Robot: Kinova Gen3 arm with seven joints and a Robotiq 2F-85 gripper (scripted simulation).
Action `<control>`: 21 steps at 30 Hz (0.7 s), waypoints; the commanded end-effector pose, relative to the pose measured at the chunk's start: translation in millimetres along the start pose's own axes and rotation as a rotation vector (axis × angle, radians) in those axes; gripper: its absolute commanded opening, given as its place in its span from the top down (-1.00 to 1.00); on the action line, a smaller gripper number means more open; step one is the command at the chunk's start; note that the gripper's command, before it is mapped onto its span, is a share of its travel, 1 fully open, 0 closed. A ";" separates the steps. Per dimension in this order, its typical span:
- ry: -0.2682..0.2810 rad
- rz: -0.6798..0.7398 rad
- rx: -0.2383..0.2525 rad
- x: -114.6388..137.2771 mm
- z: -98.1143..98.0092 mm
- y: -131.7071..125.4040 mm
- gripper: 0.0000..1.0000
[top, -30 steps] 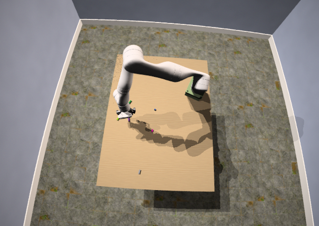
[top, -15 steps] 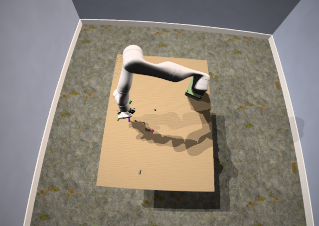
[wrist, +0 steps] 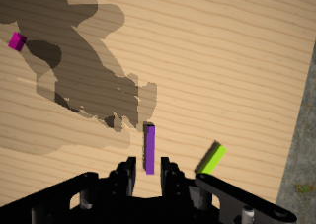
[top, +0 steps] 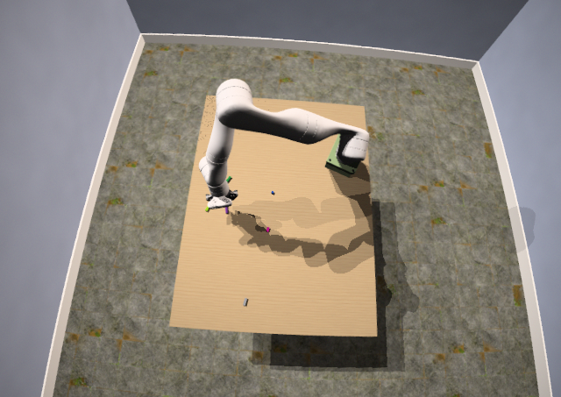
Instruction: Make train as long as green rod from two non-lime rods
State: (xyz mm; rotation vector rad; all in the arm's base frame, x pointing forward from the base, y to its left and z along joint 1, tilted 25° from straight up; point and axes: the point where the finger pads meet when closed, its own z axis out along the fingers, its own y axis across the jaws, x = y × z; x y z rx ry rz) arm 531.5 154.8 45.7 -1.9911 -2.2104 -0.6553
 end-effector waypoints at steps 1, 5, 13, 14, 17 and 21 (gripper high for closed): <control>0.000 0.000 -0.002 -0.1 -0.7 0.7 0.52; 0.000 0.000 -0.002 -0.1 -0.1 0.7 0.52; 0.000 0.000 -0.002 -0.2 4.5 0.8 0.52; 0.000 0.000 -0.002 -0.2 5.4 0.8 0.52; 0.000 0.000 -0.002 -0.2 6.4 0.8 0.52; 0.000 0.000 -0.002 -0.2 11.1 0.8 0.52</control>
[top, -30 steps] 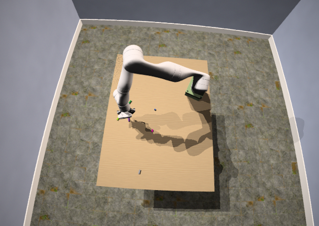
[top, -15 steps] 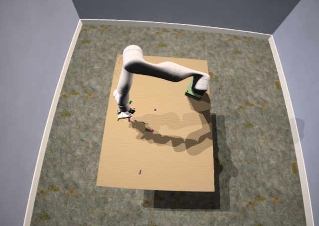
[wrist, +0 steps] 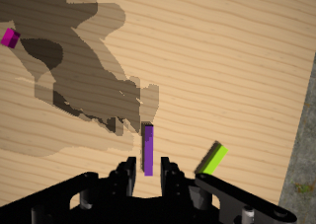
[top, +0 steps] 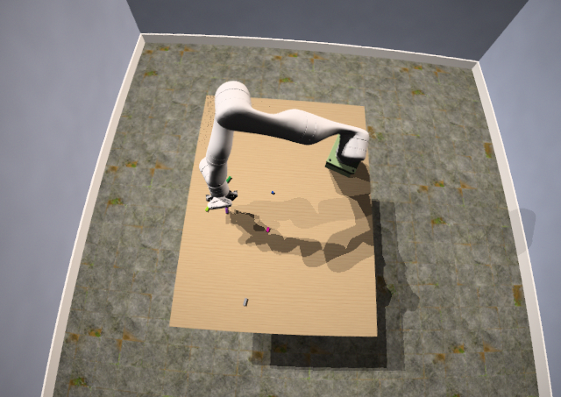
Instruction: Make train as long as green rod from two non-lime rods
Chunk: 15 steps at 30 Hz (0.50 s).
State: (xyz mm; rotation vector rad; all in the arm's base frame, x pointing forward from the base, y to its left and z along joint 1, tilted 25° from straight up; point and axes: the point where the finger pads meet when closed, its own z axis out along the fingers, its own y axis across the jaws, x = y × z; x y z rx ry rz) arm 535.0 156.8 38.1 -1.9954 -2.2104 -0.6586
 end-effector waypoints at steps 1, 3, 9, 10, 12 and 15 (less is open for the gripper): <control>0.001 -0.001 0.002 1.1 4.1 -0.7 0.52; 0.001 -0.001 0.002 1.1 6.9 -0.7 0.52; 0.001 -0.001 0.002 1.1 16.3 -0.6 0.52; 0.001 -0.001 0.002 1.1 17.9 -0.6 0.52; 0.001 -0.001 0.002 1.1 17.9 -0.6 0.52; 0.001 -0.001 0.002 1.1 22.7 -0.6 0.52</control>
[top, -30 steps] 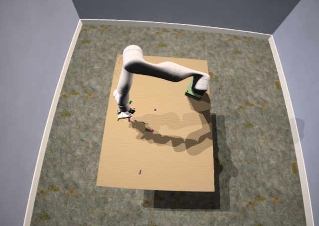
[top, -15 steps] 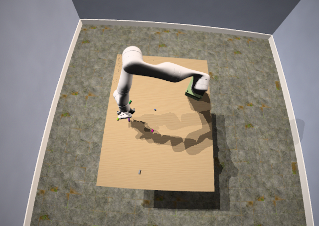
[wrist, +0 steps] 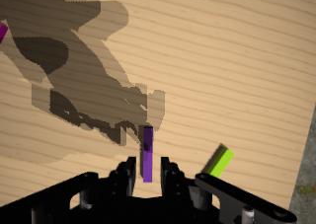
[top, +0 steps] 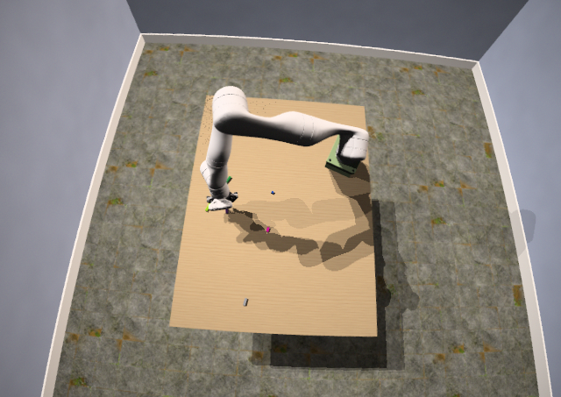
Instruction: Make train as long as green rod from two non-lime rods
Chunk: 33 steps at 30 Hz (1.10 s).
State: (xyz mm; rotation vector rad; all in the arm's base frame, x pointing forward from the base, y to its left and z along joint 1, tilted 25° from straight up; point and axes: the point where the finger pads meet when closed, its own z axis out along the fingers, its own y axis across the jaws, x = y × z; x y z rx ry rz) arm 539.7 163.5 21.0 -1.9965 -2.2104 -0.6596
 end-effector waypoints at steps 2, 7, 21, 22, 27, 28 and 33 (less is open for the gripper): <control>0.002 -0.002 0.003 1.5 6.9 -1.1 0.52; 0.002 -0.002 0.003 1.5 13.9 -1.1 0.52; 0.002 -0.002 0.003 1.5 23.2 -1.0 0.52; 0.002 -0.002 0.003 1.5 23.5 -1.0 0.52; 0.002 -0.002 0.003 1.5 23.9 -1.0 0.52; 0.002 -0.002 0.003 1.5 23.9 -1.0 0.52; 0.002 -0.002 0.003 1.5 23.9 -1.0 0.52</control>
